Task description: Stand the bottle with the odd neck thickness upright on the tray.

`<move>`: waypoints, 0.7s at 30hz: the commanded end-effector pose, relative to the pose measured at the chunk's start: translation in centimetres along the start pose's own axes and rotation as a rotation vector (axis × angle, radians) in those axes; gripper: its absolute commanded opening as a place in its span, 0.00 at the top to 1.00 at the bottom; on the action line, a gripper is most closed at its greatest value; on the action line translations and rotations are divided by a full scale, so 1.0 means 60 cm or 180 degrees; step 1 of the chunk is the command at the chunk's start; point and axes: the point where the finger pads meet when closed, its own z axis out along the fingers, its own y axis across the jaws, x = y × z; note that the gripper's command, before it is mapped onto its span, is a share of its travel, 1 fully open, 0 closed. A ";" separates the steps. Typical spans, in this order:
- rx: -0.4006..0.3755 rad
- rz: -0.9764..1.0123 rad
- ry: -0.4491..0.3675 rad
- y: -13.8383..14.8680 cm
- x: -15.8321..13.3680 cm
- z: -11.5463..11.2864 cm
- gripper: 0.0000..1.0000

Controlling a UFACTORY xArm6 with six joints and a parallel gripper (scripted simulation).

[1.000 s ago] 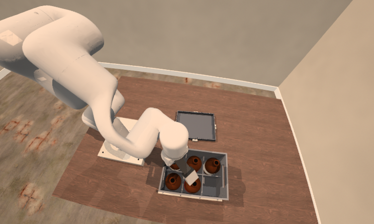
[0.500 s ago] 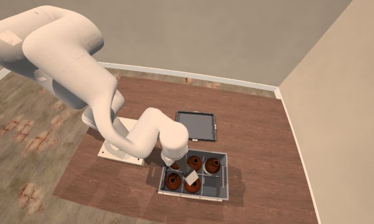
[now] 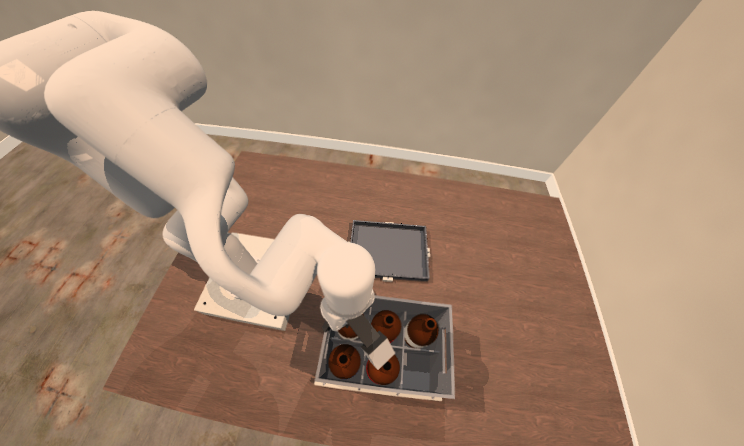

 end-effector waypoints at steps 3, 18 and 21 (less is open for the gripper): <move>0.0006 0.0000 0.0010 -0.001 0.002 -0.002 1.00; 0.0006 0.0000 0.0010 -0.001 0.002 -0.002 0.35; 0.0006 0.0000 0.0010 -0.001 0.002 -0.002 0.35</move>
